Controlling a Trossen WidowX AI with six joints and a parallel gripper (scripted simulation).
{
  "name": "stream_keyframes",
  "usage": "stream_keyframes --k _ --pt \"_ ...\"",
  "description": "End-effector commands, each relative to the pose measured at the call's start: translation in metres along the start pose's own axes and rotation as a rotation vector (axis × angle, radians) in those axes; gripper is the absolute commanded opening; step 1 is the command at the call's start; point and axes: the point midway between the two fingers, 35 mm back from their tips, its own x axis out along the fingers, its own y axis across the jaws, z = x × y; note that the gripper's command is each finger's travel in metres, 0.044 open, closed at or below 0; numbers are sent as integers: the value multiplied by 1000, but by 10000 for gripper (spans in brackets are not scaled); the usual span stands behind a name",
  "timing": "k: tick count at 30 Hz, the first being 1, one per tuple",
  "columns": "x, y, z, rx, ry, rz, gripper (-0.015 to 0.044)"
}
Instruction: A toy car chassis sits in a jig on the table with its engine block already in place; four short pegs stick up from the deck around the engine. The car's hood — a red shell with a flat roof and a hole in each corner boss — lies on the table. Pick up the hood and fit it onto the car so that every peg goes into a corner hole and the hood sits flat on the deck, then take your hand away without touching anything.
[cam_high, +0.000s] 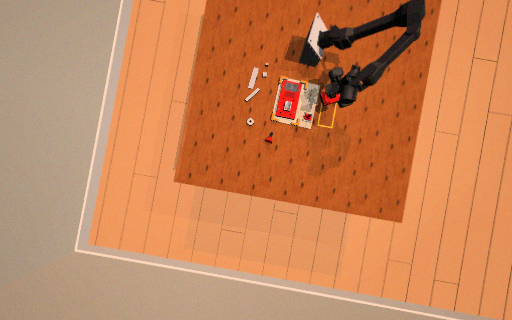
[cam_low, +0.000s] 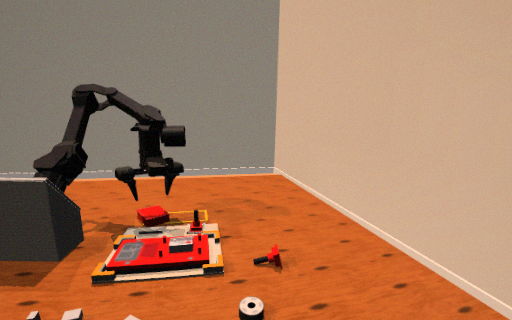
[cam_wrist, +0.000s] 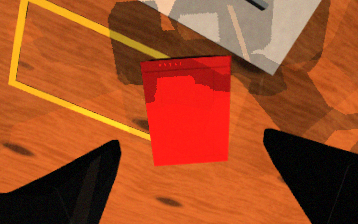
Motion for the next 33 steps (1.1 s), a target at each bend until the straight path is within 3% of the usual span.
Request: stream_keyframes --k 1,33 --pt "2 0 0 3 0 -1 440" --pt "20 -1 0 3 0 -1 440"
